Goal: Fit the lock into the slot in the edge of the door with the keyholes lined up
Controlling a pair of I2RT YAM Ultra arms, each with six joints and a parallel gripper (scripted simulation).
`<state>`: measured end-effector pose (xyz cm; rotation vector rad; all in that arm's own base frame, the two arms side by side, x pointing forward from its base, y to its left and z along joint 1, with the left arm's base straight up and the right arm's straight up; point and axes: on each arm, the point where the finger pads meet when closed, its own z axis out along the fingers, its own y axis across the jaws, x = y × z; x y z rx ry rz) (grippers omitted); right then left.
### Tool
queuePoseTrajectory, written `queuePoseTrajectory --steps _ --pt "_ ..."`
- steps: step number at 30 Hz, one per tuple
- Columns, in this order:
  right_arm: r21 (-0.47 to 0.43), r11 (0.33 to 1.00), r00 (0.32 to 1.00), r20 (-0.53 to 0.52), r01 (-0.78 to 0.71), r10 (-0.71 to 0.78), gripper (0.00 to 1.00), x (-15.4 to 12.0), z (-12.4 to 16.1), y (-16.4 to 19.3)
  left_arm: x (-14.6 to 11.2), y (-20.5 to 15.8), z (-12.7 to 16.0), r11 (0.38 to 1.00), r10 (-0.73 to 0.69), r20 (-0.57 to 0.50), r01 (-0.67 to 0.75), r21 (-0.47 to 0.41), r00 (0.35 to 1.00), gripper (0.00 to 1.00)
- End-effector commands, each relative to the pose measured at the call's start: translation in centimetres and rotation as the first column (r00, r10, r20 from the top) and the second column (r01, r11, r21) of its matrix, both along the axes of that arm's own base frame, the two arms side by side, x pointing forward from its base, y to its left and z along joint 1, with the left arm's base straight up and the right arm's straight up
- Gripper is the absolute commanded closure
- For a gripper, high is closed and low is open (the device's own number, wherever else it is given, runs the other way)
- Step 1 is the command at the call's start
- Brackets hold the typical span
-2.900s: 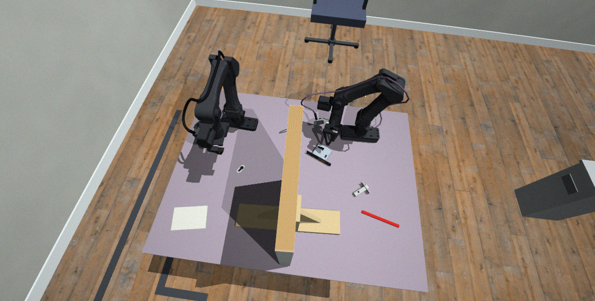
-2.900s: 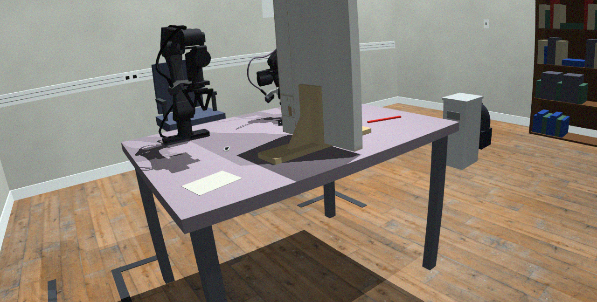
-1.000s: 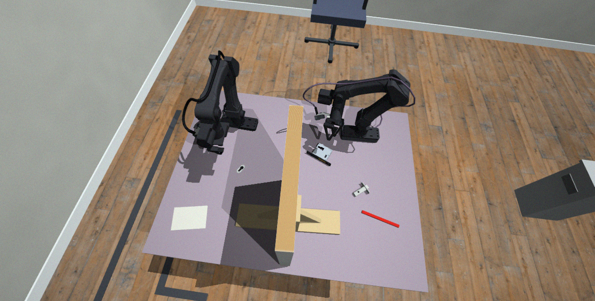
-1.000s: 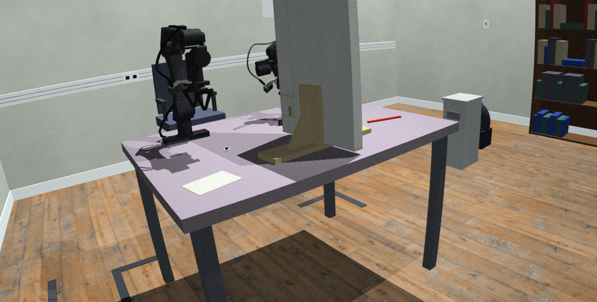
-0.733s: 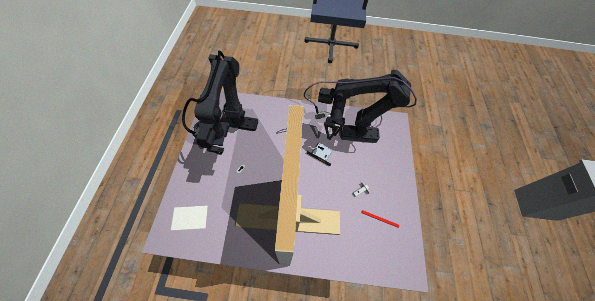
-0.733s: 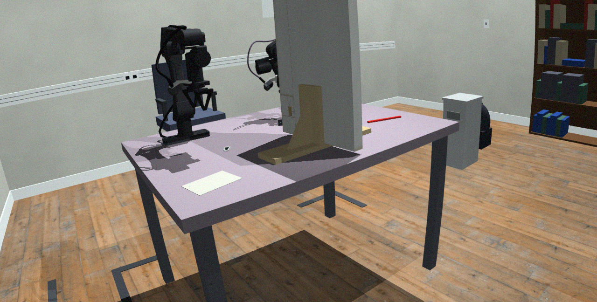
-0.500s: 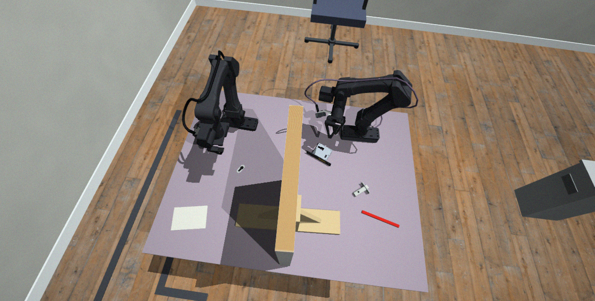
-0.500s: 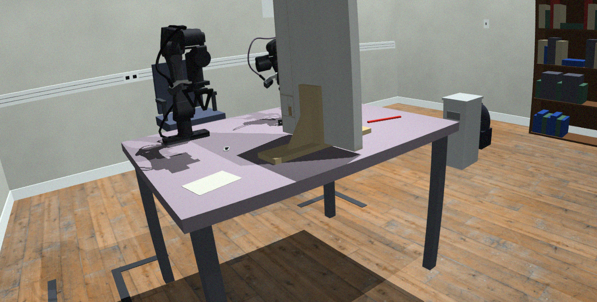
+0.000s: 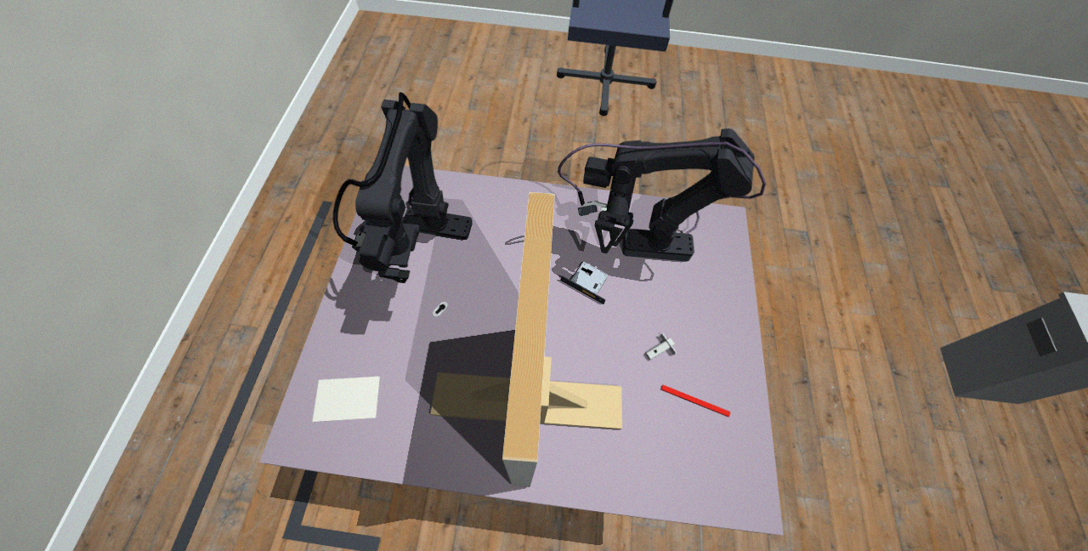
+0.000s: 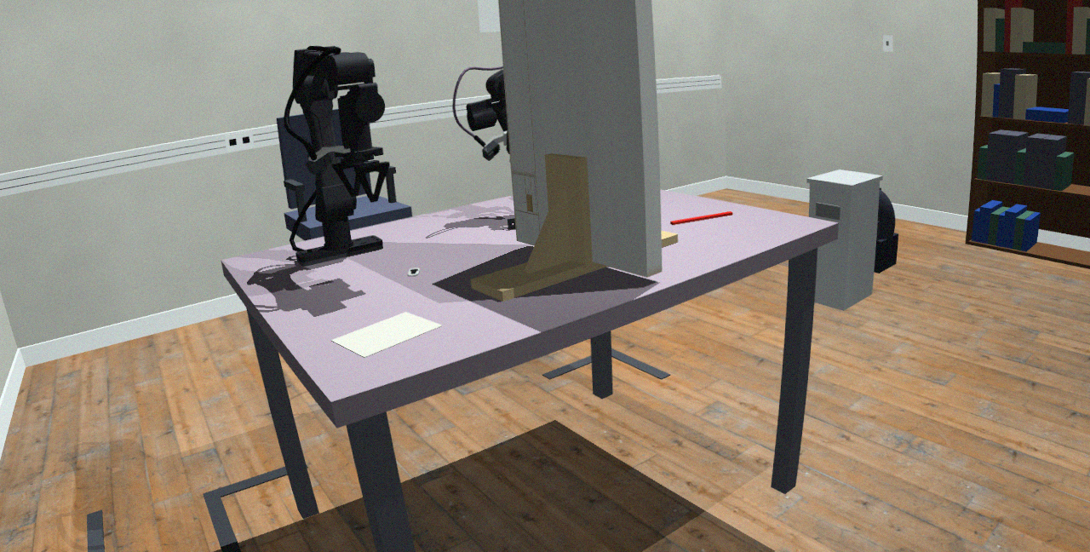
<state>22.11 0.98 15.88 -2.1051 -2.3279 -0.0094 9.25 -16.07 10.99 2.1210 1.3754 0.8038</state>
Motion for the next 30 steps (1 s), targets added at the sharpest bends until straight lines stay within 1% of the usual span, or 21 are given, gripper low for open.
queuePoseTrajectory --steps 1,14,15,16,17,18,21,23,24,26,30 --pt "-0.006 1.000 1.000 0.004 0.000 0.000 0.00 -0.1 0.3 0.0 0.0 -0.2 0.2 1.000 -0.001 0.000 0.001 -0.011 1.000 0.00" --pt "-0.006 1.000 1.000 0.004 0.000 0.000 0.00 -0.1 0.3 0.0 0.0 -0.2 0.2 1.000 -0.001 0.000 0.001 -0.011 1.000 0.00" --pt "-0.006 1.000 1.000 0.004 0.000 0.000 0.00 -0.1 0.3 0.0 0.0 -0.4 0.0 0.999 0.033 -0.020 -0.034 -0.031 0.999 0.00" --pt "-0.006 1.000 1.000 0.004 0.000 0.000 0.00 -0.1 0.3 0.0 -0.1 -0.7 -0.1 0.993 0.089 -0.050 -0.092 -0.069 0.995 0.00" --pt "-0.006 1.000 1.000 0.004 0.000 0.000 0.00 -0.1 0.3 0.0 0.0 -0.6 -0.5 0.975 0.179 -0.099 -0.190 -0.114 0.979 0.00" --pt "-0.006 1.000 1.000 0.004 0.000 0.000 0.00 -0.1 0.3 0.0 0.0 -0.5 -1.0 0.936 0.288 -0.162 -0.313 -0.161 0.944 0.00" --pt "-0.006 1.000 1.000 0.004 0.000 0.000 0.00 -0.1 0.3 0.0 0.1 -0.4 -2.5 0.843 0.450 -0.248 -0.499 -0.200 0.858 0.00" --pt "-0.006 1.000 1.000 0.004 0.000 0.000 0.00 -0.1 0.3 0.0 0.1 -0.4 -2.5 0.843 0.450 -0.248 -0.499 -0.200 0.858 0.00" --pt "-0.006 1.000 1.000 0.004 0.000 0.000 0.00 -0.1 0.3 0.0 0.1 -0.4 -2.9 0.751 0.549 -0.315 -0.623 -0.219 0.774 0.00" --pt "-0.006 1.000 1.000 0.004 0.000 0.000 0.00 -0.1 0.3 0.0 0.0 -0.8 -3.6 0.669 0.619 -0.367 -0.711 -0.217 0.695 0.00" --pt "-0.006 1.000 1.000 0.004 0.000 0.000 0.00 -0.1 0.3 0.0 0.0 -1.3 -3.9 0.466 0.718 -0.477 -0.859 -0.211 0.507 0.00"
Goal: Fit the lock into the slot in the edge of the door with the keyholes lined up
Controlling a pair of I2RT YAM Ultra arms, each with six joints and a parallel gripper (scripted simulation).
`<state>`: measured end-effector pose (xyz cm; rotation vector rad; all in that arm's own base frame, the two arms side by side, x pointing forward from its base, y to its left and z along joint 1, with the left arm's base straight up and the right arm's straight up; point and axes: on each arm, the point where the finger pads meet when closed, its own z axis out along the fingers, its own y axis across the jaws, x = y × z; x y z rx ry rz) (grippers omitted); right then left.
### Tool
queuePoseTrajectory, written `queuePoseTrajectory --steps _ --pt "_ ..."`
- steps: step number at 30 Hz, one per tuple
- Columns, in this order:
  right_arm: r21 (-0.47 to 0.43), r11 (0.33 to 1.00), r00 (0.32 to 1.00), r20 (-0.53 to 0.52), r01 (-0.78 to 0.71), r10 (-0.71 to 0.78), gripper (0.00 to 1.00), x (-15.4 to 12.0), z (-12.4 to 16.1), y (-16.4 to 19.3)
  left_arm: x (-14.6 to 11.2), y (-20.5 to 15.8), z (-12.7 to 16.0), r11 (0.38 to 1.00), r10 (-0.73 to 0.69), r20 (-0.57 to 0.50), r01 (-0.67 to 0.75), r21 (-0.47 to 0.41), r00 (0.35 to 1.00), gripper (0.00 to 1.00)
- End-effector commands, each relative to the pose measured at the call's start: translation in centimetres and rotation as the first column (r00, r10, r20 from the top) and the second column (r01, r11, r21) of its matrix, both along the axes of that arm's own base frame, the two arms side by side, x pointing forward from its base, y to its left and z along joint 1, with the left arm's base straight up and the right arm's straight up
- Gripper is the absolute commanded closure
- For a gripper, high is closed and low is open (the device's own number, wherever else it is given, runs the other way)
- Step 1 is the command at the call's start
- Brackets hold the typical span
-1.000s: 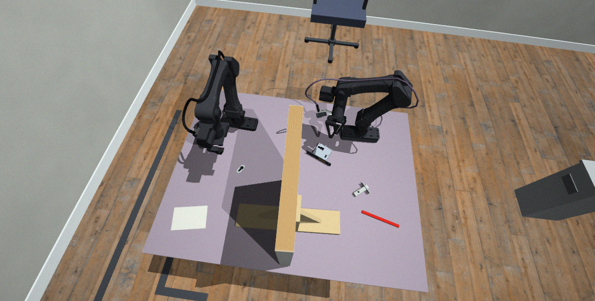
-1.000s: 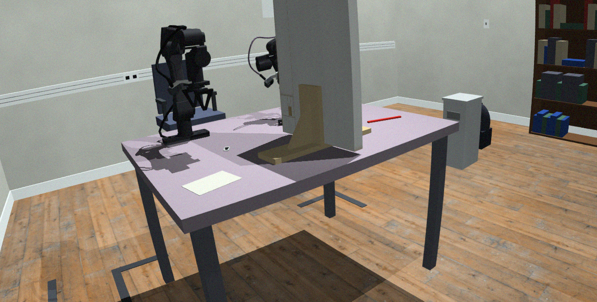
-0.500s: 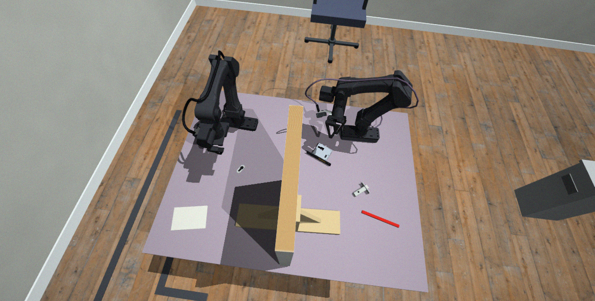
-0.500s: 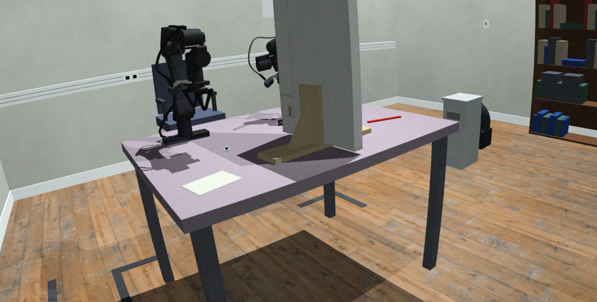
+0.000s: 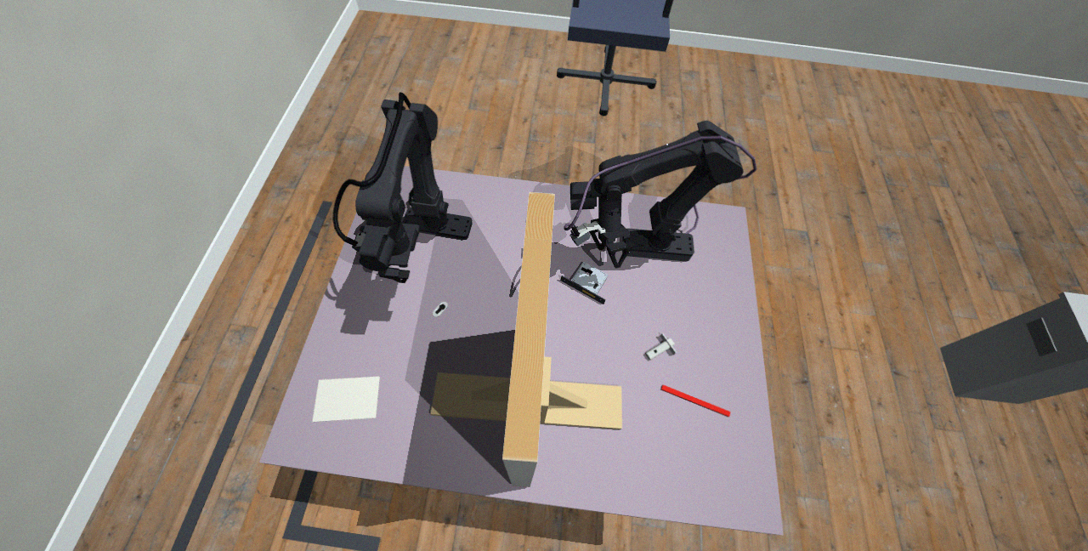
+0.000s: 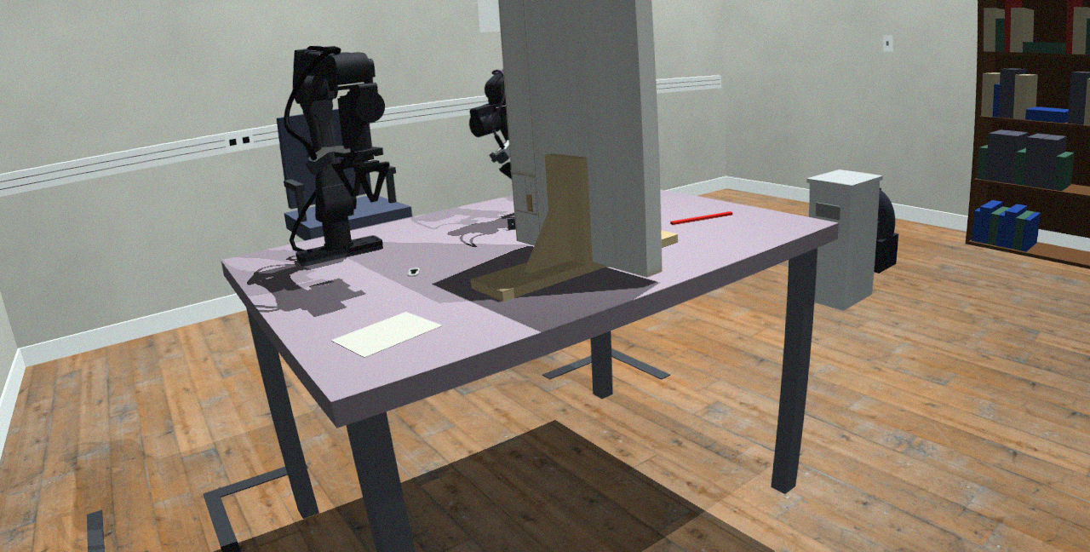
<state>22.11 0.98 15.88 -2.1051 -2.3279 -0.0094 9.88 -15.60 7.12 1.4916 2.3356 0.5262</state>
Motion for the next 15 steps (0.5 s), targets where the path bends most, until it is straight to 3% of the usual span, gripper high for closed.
queuePoseTrajectory --steps 1,4,8,10,11,15 --pt "-0.006 1.000 1.000 0.004 0.000 0.000 0.00 -0.1 0.3 0.0 -0.5 -1.9 -0.1 0.940 0.289 -0.097 -0.302 -0.159 0.952 0.00" --pt "-0.006 1.000 1.000 0.004 0.000 0.000 0.00 -0.1 0.3 0.0 -0.4 -1.5 -0.9 0.855 0.455 -0.166 -0.481 -0.195 0.875 0.00" --pt "-0.006 1.000 1.000 0.004 0.000 0.000 0.00 -0.1 0.3 0.0 0.2 -1.9 -1.2 0.686 0.644 -0.262 -0.694 -0.217 0.719 0.00" --pt "-0.006 1.000 1.000 0.004 0.000 0.000 0.00 -0.1 0.3 0.0 0.2 -1.9 -1.2 0.686 0.644 -0.262 -0.694 -0.217 0.719 0.00" --pt "-0.006 1.000 1.000 0.004 0.000 0.000 0.00 -0.1 0.3 0.0 0.3 -2.0 -1.2 0.551 0.738 -0.315 -0.803 -0.228 0.596 0.00" --pt "-0.006 1.000 1.000 0.004 0.000 0.000 0.00 -0.1 0.3 0.0 1.0 -2.8 -1.4 0.322 0.834 -0.407 -0.927 -0.191 0.373 0.00"
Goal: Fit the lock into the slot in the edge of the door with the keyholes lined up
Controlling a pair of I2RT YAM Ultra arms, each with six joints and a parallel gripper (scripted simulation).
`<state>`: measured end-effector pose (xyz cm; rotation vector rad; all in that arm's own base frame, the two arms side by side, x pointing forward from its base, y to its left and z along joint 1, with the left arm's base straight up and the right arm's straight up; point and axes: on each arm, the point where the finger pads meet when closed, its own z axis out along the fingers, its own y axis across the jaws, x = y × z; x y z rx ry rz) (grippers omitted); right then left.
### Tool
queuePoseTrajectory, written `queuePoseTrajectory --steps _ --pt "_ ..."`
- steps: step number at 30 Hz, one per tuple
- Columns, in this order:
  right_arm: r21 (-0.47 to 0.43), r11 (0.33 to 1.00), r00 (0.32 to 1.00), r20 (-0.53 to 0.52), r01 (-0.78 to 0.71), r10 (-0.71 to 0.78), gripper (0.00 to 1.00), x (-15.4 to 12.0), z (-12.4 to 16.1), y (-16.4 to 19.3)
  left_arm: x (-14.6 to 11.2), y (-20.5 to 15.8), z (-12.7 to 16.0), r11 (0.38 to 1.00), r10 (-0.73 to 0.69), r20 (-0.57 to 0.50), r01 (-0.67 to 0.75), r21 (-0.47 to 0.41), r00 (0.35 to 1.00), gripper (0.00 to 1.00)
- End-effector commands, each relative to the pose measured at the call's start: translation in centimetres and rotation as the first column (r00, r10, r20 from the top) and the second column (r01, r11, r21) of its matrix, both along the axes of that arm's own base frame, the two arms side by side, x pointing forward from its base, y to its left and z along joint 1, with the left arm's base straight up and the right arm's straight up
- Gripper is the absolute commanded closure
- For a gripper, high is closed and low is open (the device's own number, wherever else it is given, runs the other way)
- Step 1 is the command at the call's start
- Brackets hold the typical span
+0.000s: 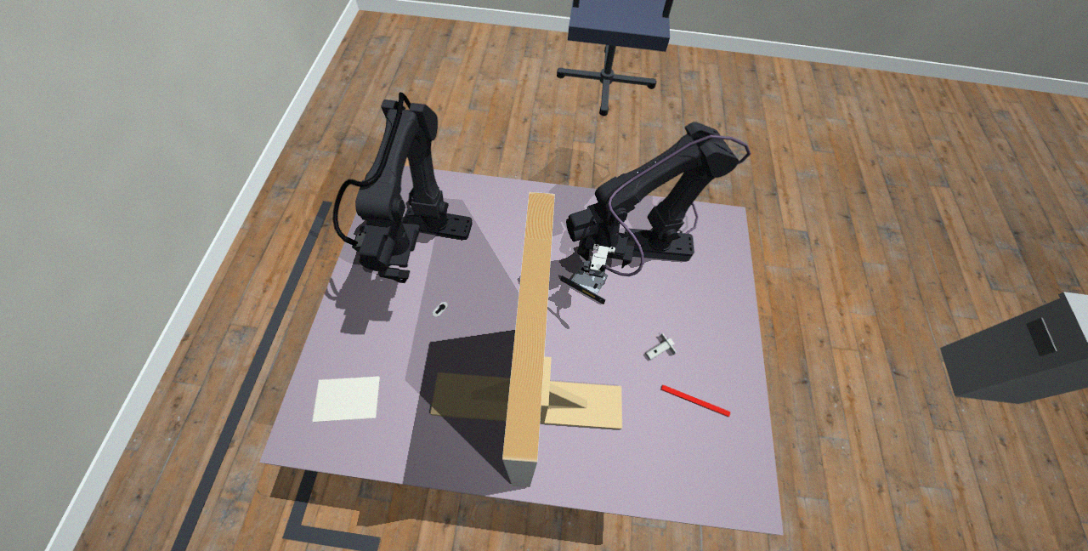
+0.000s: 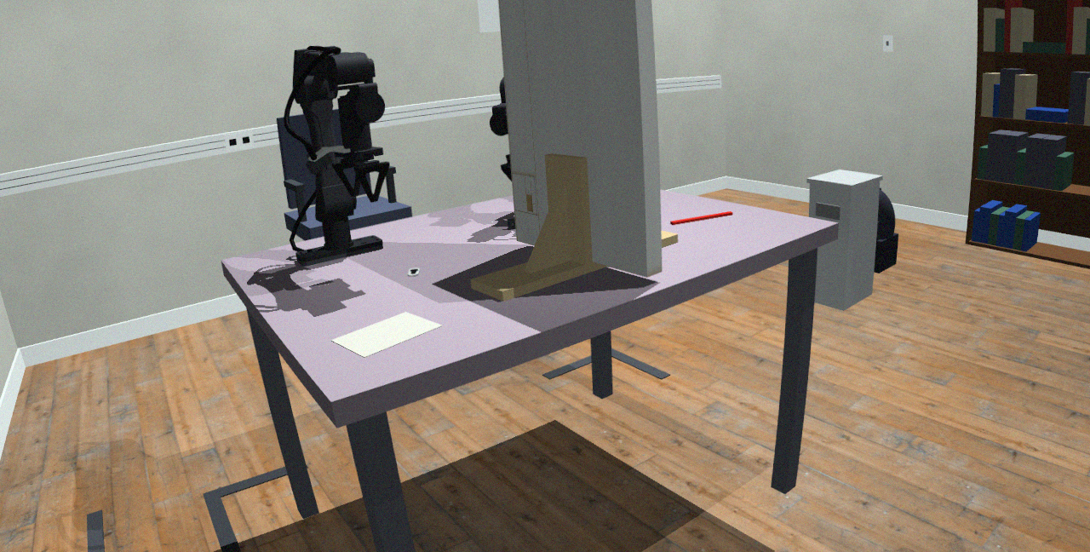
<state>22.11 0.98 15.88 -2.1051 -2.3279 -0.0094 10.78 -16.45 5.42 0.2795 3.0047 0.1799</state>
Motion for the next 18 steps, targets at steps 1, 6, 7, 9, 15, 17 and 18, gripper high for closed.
queuePoseTrajectory --steps 1,6,7,9,15,17,18 --pt "-0.006 1.000 1.000 0.004 0.000 0.000 0.00 -0.1 0.3 0.0 0.2 -2.1 0.3 0.940 0.314 -0.076 -0.321 -0.112 0.946 0.00" --pt "-0.006 1.000 1.000 0.004 0.000 0.000 0.00 -0.1 0.3 0.0 1.2 -2.9 0.4 0.775 0.590 -0.191 -0.617 -0.138 0.784 0.00" --pt "-0.006 1.000 1.000 0.004 0.000 0.000 0.00 -0.1 0.3 0.0 1.4 -3.0 0.5 0.731 0.637 -0.215 -0.669 -0.137 0.740 0.00" --pt "-0.006 1.000 1.000 0.004 0.000 0.000 0.00 -0.1 0.3 0.0 1.9 -3.3 0.6 0.632 0.721 -0.262 -0.764 -0.128 0.641 0.00" --pt "-0.006 1.000 1.000 0.004 0.000 0.000 0.00 -0.1 0.3 0.0 2.5 -3.6 0.7 0.324 0.869 -0.369 -0.943 -0.079 0.330 0.00" --pt "-0.006 1.000 1.000 0.004 0.000 0.000 0.00 -0.1 0.3 0.0 2.5 -3.6 0.7 0.245 0.885 -0.393 -0.967 -0.067 0.251 0.00" --pt "-0.006 1.000 1.000 0.004 0.000 0.000 0.00 -0.1 0.3 0.0 2.3 -3.8 0.7 0.254 0.882 -0.393 -0.965 -0.067 0.260 0.00"
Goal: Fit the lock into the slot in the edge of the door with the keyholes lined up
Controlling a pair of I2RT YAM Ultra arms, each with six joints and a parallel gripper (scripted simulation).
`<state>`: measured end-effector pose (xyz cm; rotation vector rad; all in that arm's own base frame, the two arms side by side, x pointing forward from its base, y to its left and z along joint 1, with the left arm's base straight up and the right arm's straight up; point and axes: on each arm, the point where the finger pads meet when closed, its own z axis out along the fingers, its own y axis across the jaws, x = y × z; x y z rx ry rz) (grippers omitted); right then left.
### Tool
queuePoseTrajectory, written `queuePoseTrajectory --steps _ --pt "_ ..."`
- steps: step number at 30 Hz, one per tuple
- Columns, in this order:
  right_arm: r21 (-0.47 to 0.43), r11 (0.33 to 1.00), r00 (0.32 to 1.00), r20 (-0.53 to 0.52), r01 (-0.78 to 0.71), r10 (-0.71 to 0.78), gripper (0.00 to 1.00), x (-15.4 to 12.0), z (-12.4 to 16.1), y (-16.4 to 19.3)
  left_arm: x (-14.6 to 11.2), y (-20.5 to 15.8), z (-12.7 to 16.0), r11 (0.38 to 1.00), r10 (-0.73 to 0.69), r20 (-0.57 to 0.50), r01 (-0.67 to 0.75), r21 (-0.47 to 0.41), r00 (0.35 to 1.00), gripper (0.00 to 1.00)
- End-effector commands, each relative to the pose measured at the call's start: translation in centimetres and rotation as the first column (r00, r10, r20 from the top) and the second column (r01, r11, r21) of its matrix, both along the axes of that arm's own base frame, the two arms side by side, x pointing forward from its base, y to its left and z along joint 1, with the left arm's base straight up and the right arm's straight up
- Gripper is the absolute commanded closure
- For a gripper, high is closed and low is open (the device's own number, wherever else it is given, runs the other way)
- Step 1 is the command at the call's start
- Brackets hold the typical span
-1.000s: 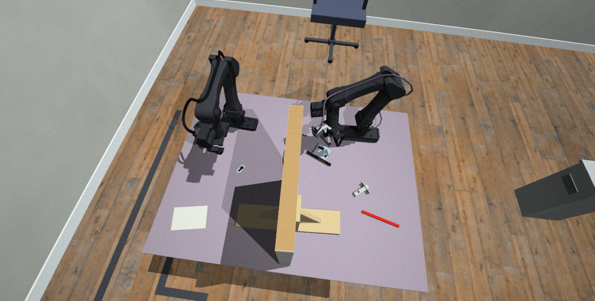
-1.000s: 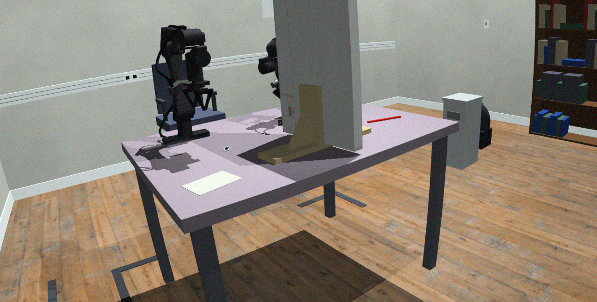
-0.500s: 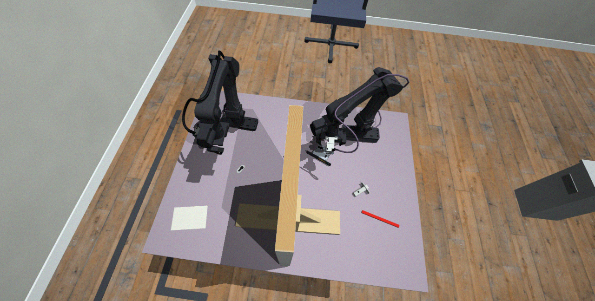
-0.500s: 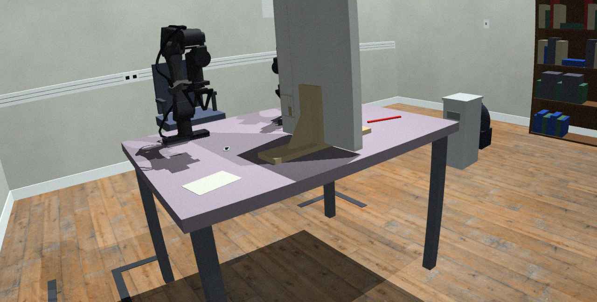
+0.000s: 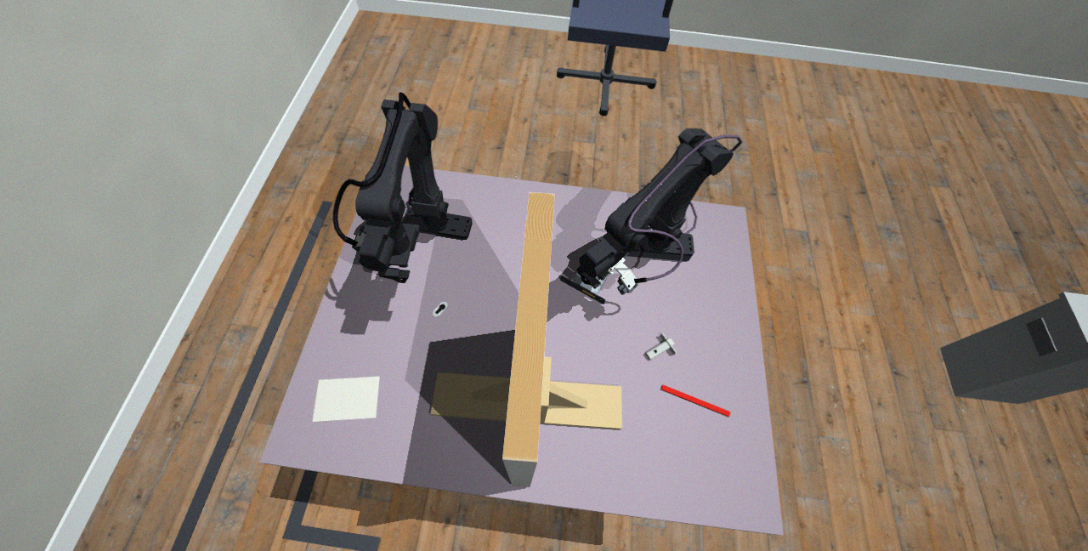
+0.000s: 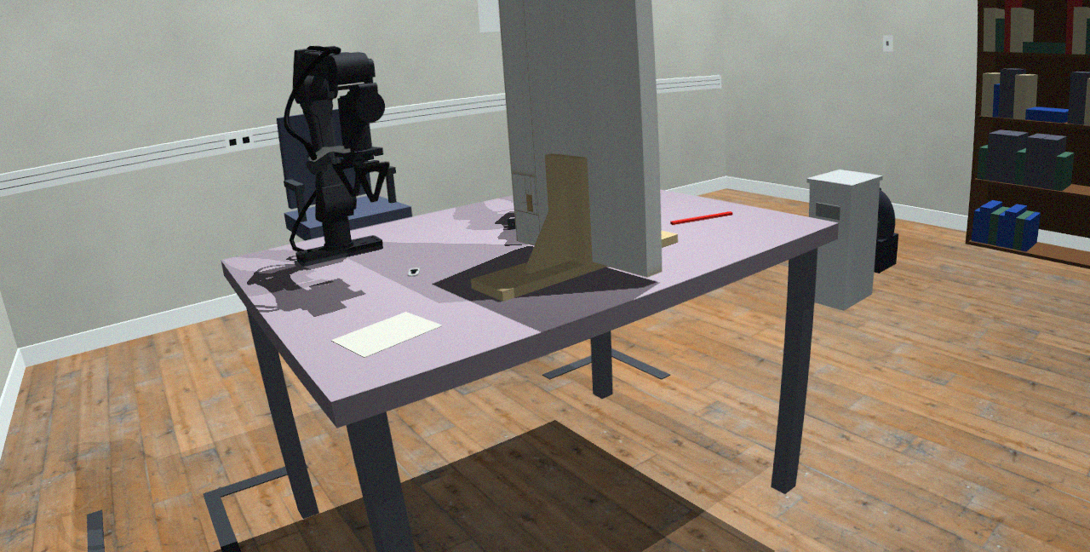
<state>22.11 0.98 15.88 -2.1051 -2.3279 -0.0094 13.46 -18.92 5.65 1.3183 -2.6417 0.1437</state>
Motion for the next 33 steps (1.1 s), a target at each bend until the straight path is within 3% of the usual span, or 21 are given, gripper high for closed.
queuePoseTrajectory --steps 1,18,23,33 --pt "-0.006 1.000 1.000 0.004 0.000 0.000 0.00 -0.1 0.3 0.0 -0.4 -1.3 0.5 0.983 0.170 -0.030 -0.172 -0.061 0.985 0.00" --pt "-0.006 1.000 1.000 0.004 0.000 0.000 0.00 -0.1 0.3 0.0 -0.5 -1.0 0.5 0.984 0.171 -0.031 -0.173 -0.046 0.985 0.00" --pt "-0.006 1.000 1.000 0.004 0.000 0.000 0.00 -0.1 0.3 0.0 -0.9 -0.5 -3.9 0.985 0.171 -0.045 -0.172 -0.024 0.984 0.00" --pt "-0.006 1.000 1.000 0.004 0.000 0.000 0.00 -0.1 0.3 0.0 -0.3 -1.2 -3.0 0.984 0.168 -0.023 -0.170 -0.057 0.985 0.00"
